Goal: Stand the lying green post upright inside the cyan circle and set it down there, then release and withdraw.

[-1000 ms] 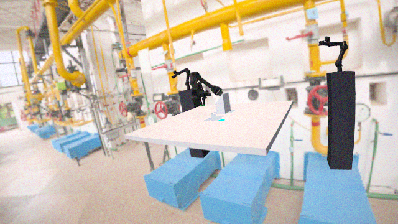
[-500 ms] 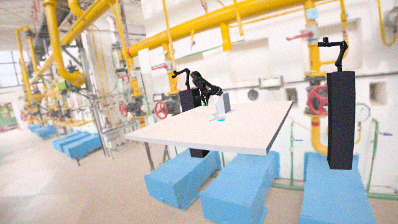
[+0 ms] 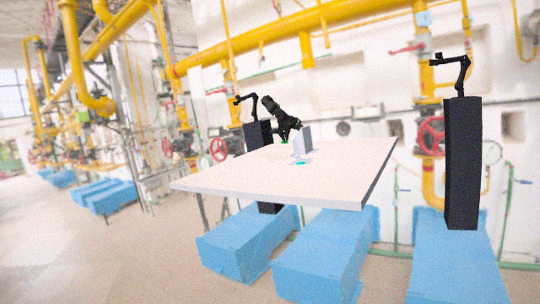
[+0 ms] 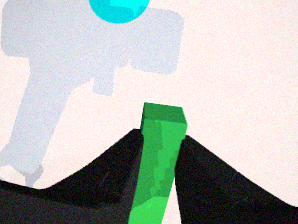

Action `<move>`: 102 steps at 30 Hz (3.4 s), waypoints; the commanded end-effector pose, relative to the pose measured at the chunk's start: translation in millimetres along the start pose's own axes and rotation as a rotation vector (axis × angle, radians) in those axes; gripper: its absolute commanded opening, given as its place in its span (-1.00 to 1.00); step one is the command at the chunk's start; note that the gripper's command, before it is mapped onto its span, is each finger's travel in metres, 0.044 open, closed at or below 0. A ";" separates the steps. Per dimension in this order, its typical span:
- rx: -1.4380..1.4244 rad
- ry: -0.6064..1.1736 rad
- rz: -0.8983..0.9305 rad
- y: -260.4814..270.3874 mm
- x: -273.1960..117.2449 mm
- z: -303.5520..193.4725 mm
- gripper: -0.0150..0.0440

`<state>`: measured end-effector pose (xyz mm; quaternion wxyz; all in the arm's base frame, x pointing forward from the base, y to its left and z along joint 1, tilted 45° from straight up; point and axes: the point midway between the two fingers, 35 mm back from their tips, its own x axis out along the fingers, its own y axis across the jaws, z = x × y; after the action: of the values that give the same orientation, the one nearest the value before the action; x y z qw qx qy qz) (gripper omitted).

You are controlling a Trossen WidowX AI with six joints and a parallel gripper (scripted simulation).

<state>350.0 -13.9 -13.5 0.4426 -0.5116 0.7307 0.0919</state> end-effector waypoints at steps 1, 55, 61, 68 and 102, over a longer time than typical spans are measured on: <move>-0.005 -0.004 0.000 4.6 -1.4 12.4 -0.42; -0.047 -0.118 0.135 53.7 27.7 73.6 -0.42; -0.044 -0.153 0.163 55.2 31.4 74.2 -0.42; -0.041 -0.196 0.193 56.8 35.4 75.0 -0.42; -0.030 -0.423 0.302 61.5 48.6 78.5 -0.42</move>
<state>340.4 27.8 -114.5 0.5544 -0.3779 0.6931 0.2636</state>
